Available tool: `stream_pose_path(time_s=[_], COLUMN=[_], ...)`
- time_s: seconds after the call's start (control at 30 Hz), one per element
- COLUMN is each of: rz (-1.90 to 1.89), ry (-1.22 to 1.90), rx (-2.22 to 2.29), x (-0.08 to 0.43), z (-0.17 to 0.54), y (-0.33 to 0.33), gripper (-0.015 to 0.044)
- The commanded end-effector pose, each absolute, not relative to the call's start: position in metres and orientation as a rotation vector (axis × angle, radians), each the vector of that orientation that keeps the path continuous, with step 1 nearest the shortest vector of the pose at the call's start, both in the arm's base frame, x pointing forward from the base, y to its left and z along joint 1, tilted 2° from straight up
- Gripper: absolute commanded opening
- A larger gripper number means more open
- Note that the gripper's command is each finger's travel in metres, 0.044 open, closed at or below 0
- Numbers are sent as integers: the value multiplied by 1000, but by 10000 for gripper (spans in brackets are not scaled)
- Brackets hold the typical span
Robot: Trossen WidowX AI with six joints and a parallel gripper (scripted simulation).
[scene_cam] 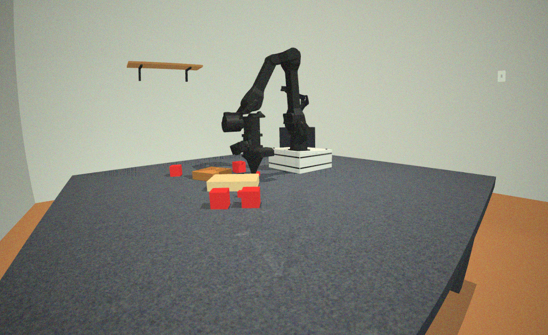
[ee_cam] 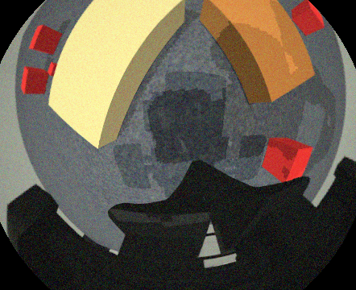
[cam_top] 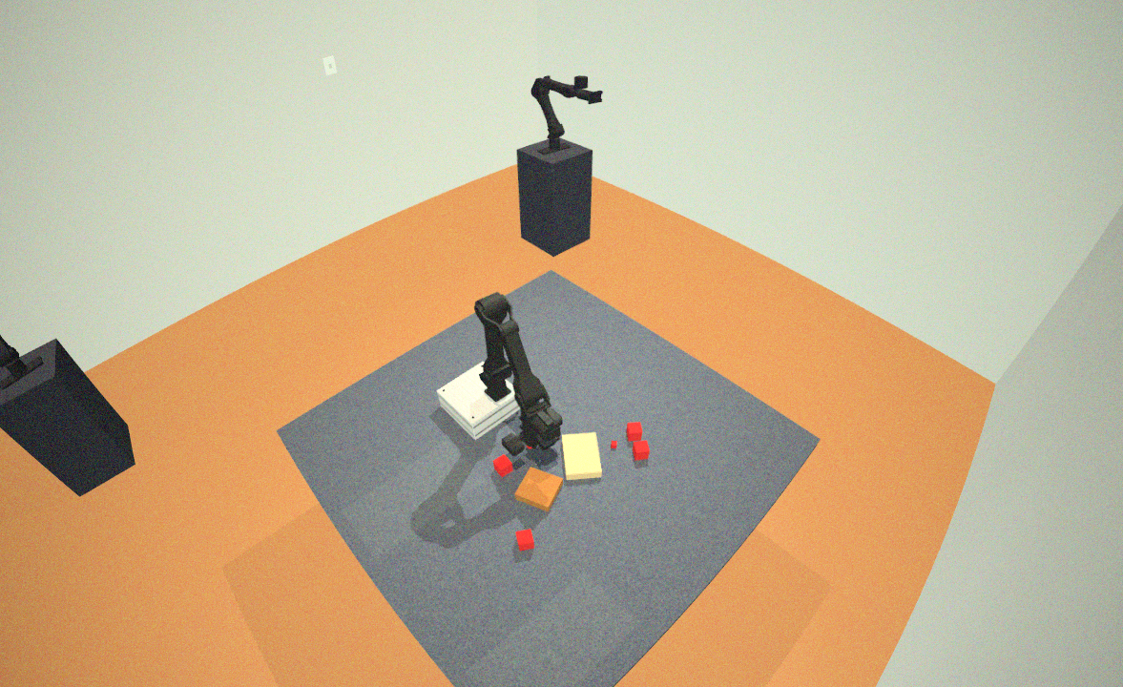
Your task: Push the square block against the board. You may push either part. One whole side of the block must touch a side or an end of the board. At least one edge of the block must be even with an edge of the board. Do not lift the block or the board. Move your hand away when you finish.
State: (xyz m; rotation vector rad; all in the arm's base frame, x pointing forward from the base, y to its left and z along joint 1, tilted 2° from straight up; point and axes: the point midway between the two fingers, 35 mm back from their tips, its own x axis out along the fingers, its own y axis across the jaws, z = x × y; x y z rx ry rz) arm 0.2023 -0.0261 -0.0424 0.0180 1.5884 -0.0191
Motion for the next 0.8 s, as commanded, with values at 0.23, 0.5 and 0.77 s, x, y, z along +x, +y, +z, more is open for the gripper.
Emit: stream_pose_path(time_s=[0.23,0.5,0.77], rz=[-20,-20,-20], ry=[1590,1590,1590], rx=[12,12,12], x=[184,182,182], z=[-44,-44,-44], y=[-26,-26,-26], gripper=[0,0,0])
